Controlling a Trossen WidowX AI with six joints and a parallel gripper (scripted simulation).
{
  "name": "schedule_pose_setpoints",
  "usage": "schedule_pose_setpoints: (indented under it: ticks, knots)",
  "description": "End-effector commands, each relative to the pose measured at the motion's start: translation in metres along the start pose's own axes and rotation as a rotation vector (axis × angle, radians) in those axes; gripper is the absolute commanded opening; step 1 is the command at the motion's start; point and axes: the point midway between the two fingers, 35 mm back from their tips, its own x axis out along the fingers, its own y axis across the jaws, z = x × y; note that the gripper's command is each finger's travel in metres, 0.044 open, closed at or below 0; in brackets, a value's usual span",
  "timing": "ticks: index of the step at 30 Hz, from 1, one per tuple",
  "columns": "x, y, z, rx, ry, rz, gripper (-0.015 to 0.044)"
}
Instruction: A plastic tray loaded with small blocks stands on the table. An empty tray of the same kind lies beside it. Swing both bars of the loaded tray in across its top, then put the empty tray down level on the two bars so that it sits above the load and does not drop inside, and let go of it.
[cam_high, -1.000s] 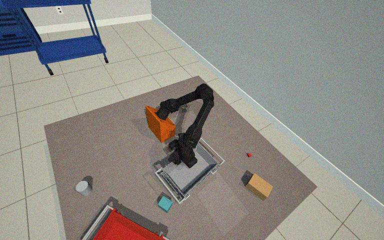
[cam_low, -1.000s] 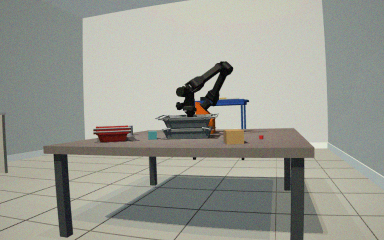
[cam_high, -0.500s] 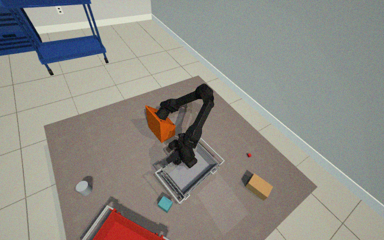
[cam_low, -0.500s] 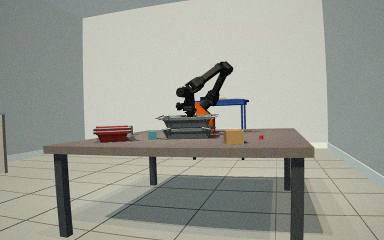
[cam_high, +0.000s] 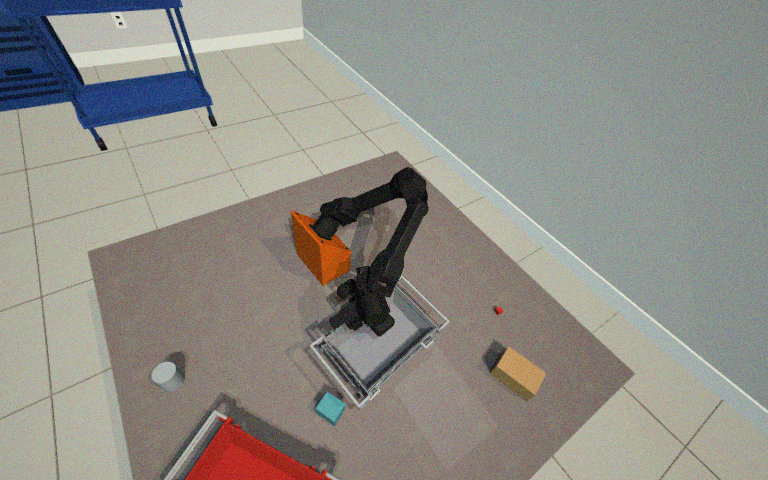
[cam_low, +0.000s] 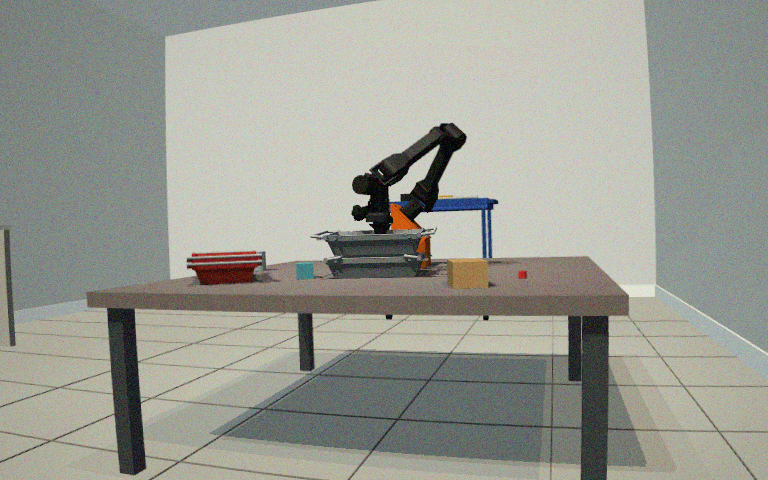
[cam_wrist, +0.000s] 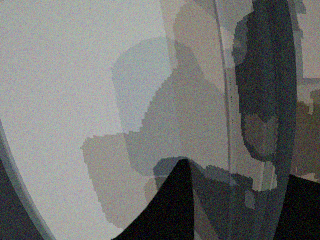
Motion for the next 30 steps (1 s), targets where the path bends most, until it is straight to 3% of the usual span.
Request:
schedule_pose_setpoints:
  ticks: [1, 30]
  knots:
    - [0.006, -0.0051, -0.0004, 0.011, 0.004, -0.025, 0.0]
    - [0.006, -0.0051, -0.0004, 0.011, 0.004, -0.025, 0.0]
